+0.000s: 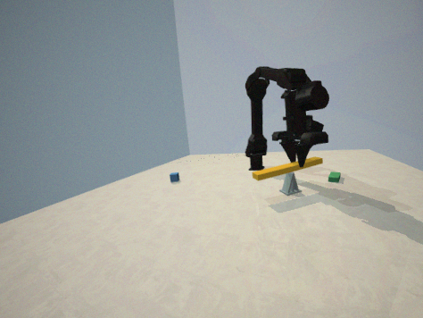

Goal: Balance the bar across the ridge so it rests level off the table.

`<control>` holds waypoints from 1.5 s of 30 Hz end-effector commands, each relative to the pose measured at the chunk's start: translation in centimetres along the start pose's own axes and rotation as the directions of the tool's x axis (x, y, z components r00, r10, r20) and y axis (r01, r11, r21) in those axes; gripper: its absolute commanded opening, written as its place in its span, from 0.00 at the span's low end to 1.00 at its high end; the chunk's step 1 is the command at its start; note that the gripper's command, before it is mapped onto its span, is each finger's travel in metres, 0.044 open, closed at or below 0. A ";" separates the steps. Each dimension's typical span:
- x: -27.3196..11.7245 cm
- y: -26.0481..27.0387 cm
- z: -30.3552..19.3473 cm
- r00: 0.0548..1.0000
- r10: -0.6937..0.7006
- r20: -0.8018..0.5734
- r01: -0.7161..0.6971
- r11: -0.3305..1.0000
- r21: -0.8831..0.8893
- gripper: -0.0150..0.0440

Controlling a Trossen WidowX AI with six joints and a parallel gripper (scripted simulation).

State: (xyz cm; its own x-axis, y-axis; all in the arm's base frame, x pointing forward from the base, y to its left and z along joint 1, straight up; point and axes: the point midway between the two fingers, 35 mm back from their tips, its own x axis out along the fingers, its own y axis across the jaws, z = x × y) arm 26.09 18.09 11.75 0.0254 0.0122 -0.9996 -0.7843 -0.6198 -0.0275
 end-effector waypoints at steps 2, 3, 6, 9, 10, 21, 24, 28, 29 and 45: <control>0.1 0.0 0.0 1.000 -0.001 0.004 0.001 1.000 -0.003 0.25; 0.1 0.0 0.0 1.000 -0.001 0.004 0.001 1.000 -0.003 0.25; 0.1 0.0 0.0 1.000 -0.001 0.004 0.001 1.000 -0.003 0.25; 0.2 0.0 0.0 1.000 -0.001 0.004 0.001 1.000 -0.003 0.25; 0.2 0.0 0.0 1.000 -0.001 0.004 0.001 1.000 -0.003 0.25; 0.3 0.0 0.0 1.000 -0.001 0.004 0.001 1.000 -0.003 0.25; 0.3 0.0 0.0 1.000 -0.001 0.004 0.001 1.000 -0.003 0.25; 0.3 0.0 0.0 1.000 -0.001 0.004 0.001 1.000 -0.003 0.25; 0.3 0.0 0.0 1.000 -0.001 0.004 0.001 1.000 -0.003 0.25; 0.5 0.0 0.0 1.000 -0.001 0.004 0.001 1.000 -0.003 0.25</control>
State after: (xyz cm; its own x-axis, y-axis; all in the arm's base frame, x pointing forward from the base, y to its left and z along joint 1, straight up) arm 26.11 18.09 11.40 0.0256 0.0124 -0.9996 -0.7842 -0.6199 -0.0278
